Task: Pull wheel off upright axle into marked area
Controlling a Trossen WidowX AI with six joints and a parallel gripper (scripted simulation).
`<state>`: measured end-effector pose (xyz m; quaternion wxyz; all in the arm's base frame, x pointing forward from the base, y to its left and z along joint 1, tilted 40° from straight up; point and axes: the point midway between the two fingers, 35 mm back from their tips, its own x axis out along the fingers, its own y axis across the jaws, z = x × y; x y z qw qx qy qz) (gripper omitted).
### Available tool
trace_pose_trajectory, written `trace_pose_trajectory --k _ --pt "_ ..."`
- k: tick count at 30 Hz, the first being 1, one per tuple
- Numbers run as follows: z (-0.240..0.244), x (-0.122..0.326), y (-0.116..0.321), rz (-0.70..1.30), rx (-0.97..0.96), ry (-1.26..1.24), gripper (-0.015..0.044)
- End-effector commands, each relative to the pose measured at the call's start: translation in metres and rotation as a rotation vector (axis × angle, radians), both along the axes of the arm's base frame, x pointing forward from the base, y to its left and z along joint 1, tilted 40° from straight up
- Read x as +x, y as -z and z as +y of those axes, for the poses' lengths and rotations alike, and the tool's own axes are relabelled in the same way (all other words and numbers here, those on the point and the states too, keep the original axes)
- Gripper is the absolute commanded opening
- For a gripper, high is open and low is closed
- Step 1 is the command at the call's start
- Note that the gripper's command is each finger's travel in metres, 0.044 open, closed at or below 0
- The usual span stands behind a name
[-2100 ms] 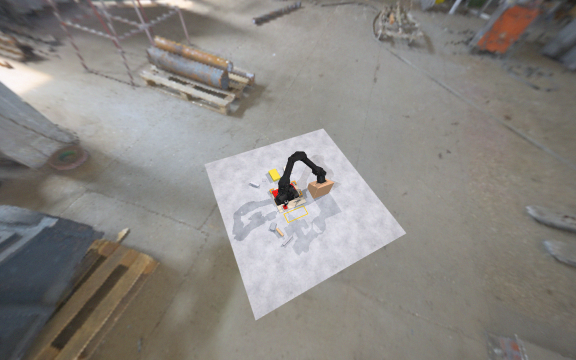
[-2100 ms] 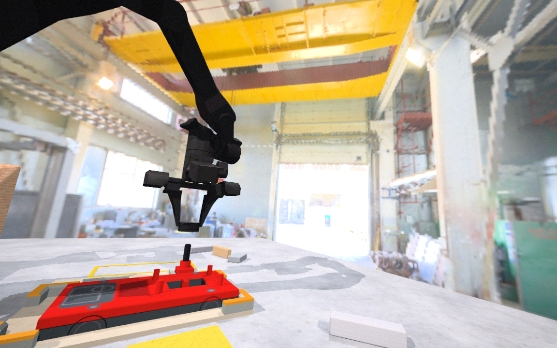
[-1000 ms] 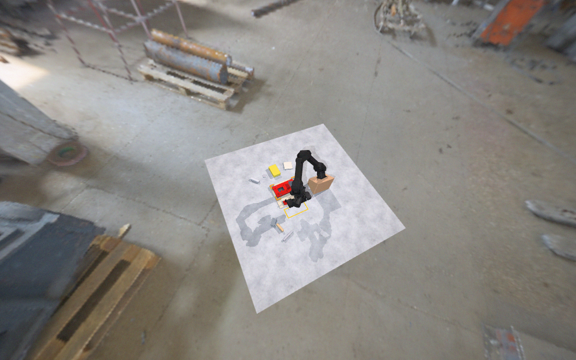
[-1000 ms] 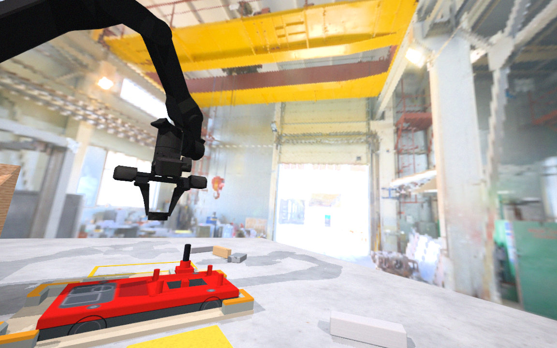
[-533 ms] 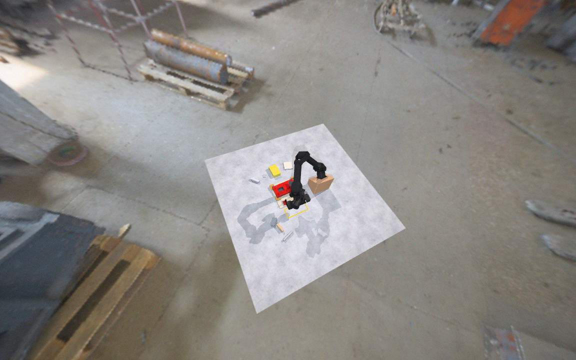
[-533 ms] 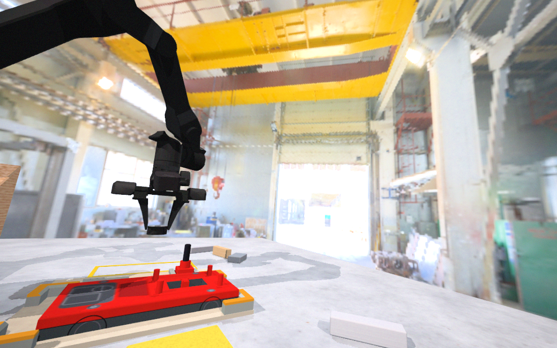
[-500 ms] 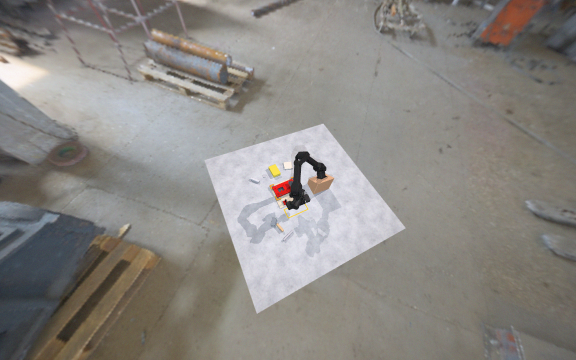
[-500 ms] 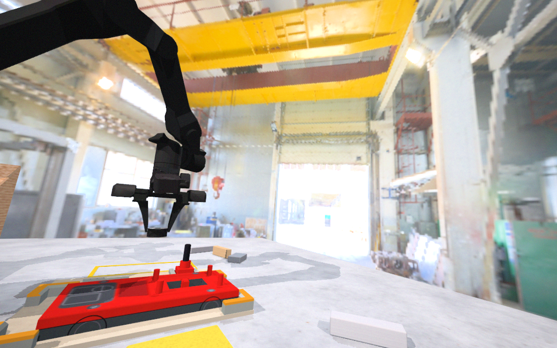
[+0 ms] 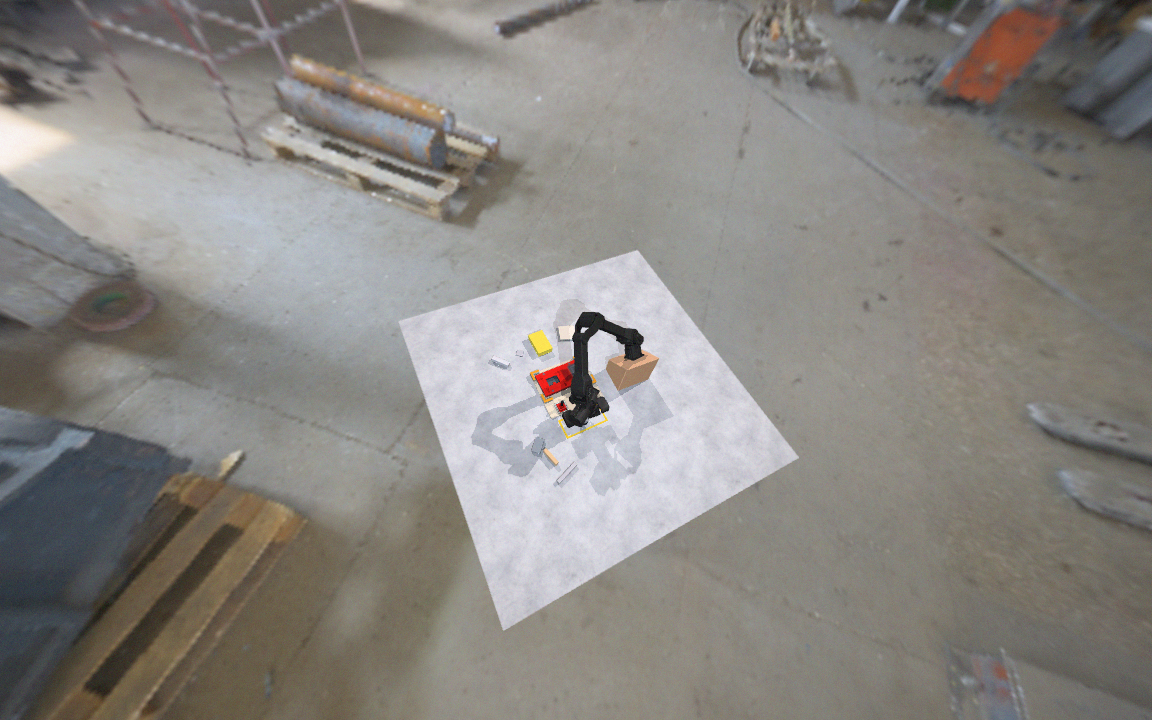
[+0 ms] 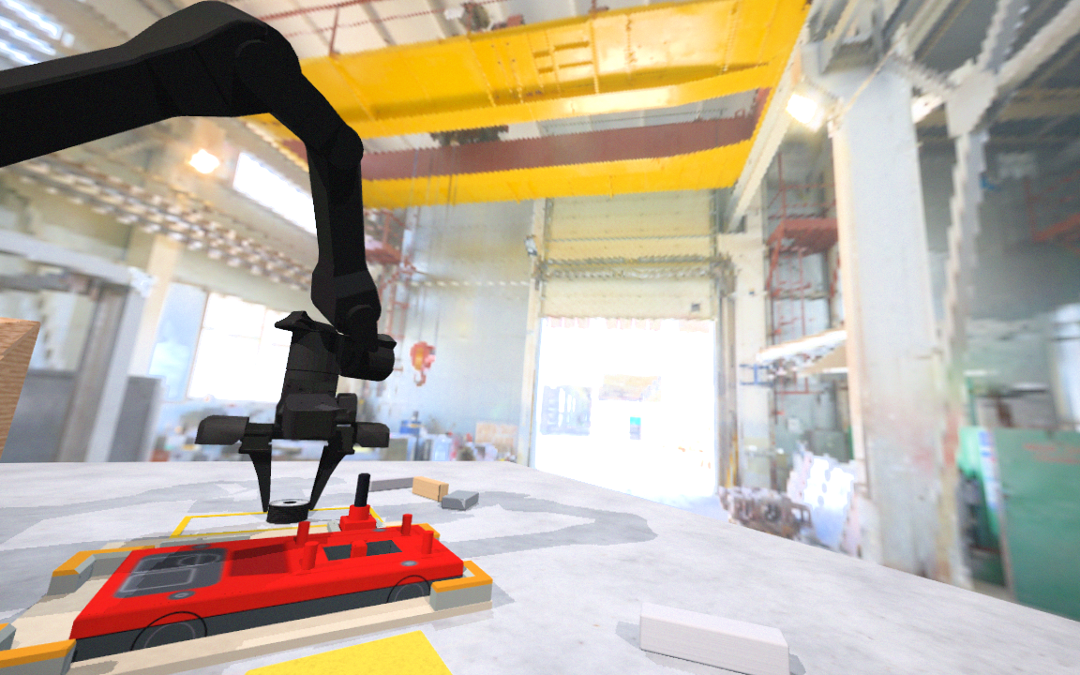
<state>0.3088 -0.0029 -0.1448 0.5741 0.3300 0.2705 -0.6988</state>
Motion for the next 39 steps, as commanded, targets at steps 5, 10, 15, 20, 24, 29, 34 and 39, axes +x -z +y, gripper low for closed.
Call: trace_pose_trajectory --k 5,10,15,20,24,29,34,39 --pt "0.0 0.0 0.0 0.0 0.0 0.003 0.0236" --pt "0.01 0.003 -0.012 0.0 0.001 0.001 0.03" --pt "0.035 0.007 -0.042 -0.001 0.002 -0.005 0.03" --pt "0.035 0.003 -0.043 0.003 0.0 -0.015 0.0352" --pt "0.046 -0.022 -0.065 0.004 0.004 -0.013 0.044" --pt "0.054 -0.056 -0.091 0.005 0.004 -0.009 0.044" --pt "0.056 -0.074 -0.103 0.006 0.003 -0.006 0.044" --pt "0.056 -0.074 -0.103 0.006 0.003 -0.006 0.044"
